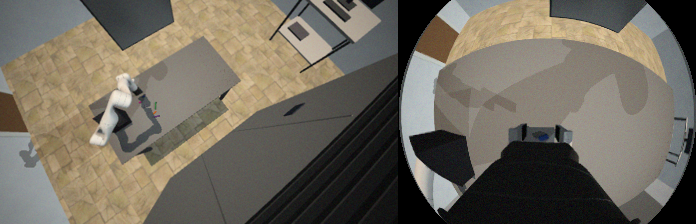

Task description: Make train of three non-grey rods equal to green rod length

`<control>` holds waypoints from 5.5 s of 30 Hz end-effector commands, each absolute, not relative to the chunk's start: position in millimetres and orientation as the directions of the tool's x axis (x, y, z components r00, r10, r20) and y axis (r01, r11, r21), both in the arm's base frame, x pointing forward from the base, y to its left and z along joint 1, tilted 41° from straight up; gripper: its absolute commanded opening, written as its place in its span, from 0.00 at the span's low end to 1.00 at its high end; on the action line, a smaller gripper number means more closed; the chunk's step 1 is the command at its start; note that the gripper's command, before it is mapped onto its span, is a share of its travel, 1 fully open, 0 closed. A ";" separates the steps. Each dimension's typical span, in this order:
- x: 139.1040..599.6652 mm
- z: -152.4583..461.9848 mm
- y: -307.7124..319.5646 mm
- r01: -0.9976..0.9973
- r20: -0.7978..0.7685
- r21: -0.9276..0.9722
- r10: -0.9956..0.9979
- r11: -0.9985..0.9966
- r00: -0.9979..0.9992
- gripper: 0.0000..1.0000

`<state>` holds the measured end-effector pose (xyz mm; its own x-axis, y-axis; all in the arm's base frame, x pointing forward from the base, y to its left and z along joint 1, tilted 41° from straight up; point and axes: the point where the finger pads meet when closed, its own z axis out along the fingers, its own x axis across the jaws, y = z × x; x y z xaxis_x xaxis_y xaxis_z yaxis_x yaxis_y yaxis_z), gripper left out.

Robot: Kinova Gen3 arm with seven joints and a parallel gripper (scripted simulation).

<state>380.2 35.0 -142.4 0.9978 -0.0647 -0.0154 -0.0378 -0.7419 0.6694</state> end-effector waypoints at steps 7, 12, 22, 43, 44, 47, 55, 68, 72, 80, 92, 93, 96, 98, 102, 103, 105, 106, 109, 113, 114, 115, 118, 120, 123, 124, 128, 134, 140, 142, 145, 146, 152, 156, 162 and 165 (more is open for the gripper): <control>384.0 -136.5 36.7 -0.377 0.225 0.624 -0.305 -0.684 0.925 1.00; 384.9 -134.9 35.6 -0.457 0.280 0.601 -0.363 -0.656 0.889 1.00; 388.7 -129.1 31.3 -0.696 0.445 0.488 -0.536 -0.526 0.717 1.00; 392.7 -121.2 26.5 -0.877 0.570 0.326 -0.667 -0.353 0.481 1.00; 392.7 -121.2 26.5 -0.877 0.570 0.326 -0.667 -0.353 0.481 1.00; 392.9 -120.9 26.3 -0.882 0.573 0.319 -0.671 -0.346 0.470 1.00; 393.2 -120.2 26.0 -0.892 0.580 0.306 -0.678 -0.333 0.452 1.00; 393.2 -120.2 26.0 -0.892 0.580 0.306 -0.678 -0.332 0.451 0.54; 393.2 -120.2 26.0 -0.892 0.580 0.306 -0.678 -0.332 0.451 0.54; 393.2 -120.2 26.0 -0.892 0.580 0.306 -0.678 -0.332 0.451 0.54; 393.2 -120.2 26.0 -0.892 0.580 0.306 -0.678 -0.332 0.451 0.54; 393.2 -120.2 26.0 -0.892 0.580 0.306 -0.678 -0.332 0.451 0.54; 393.2 -120.2 26.0 -0.892 0.580 0.306 -0.678 -0.332 0.451 0.54; 393.2 -120.2 26.0 -0.892 0.580 0.306 -0.678 -0.332 0.451 0.54; 393.2 -120.7 25.6 -0.892 0.580 0.306 -0.678 -0.332 0.451 0.54; 393.2 -120.9 25.4 -0.892 0.580 0.306 -0.678 -0.332 0.451 0.54; 393.2 -121.5 24.9 -0.892 0.580 0.306 -0.678 -0.332 0.451 0.54; 393.2 -121.9 24.5 -0.892 0.580 0.306 -0.678 -0.332 0.451 0.54; 393.2 -123.5 23.2 -0.892 0.580 0.306 -0.678 -0.332 0.451 0.54; 393.1 -124.8 22.0 -0.892 0.580 0.306 -0.678 -0.332 0.451 0.54; 393.1 -125.6 21.3 -0.892 0.580 0.306 -0.678 -0.332 0.451 0.54; 393.1 -126.4 20.6 -0.892 0.580 0.306 -0.678 -0.332 0.451 0.54; 393.0 -129.2 18.2 -0.892 0.580 0.306 -0.678 -0.332 0.451 0.54; 393.0 -131.2 16.4 -0.892 0.580 0.306 -0.678 -0.332 0.451 0.54; 392.9 -134.6 13.4 -0.892 0.580 0.306 -0.678 -0.332 0.451 0.54; 392.9 -135.8 12.3 -0.892 0.580 0.306 -0.678 -0.332 0.451 0.54; 392.8 -140.6 8.1 -0.892 0.580 0.305 -0.678 -0.332 0.451 0.54; 392.7 -145.4 3.9 -0.892 0.580 0.305 -0.678 -0.332 0.451 0.54; 392.5 -151.8 -1.7 -0.892 0.581 0.305 -0.678 -0.332 0.451 0.54; 392.5 -153.6 -3.3 -0.892 0.581 0.305 -0.678 -0.332 0.451 0.54; 392.4 -155.8 -5.2 -0.892 0.581 0.305 -0.678 -0.332 0.451 0.54; 392.4 -155.8 -5.2 -0.892 0.581 0.305 -0.678 -0.332 0.451 0.54; 392.4 -158.2 -7.3 -0.892 0.581 0.305 -0.678 -0.332 0.451 0.54; 392.4 -159.1 -8.1 -0.892 0.581 0.305 -0.678 -0.332 0.451 0.54; 392.4 -159.3 -8.3 -0.892 0.581 0.305 -0.678 -0.332 0.451 0.54; 392.4 -159.3 -8.3 -0.892 0.581 0.305 -0.678 -0.332 0.451 0.54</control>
<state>392.7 -8.0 -158.8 0.4530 -0.6774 0.5796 -0.8914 -0.3321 0.3085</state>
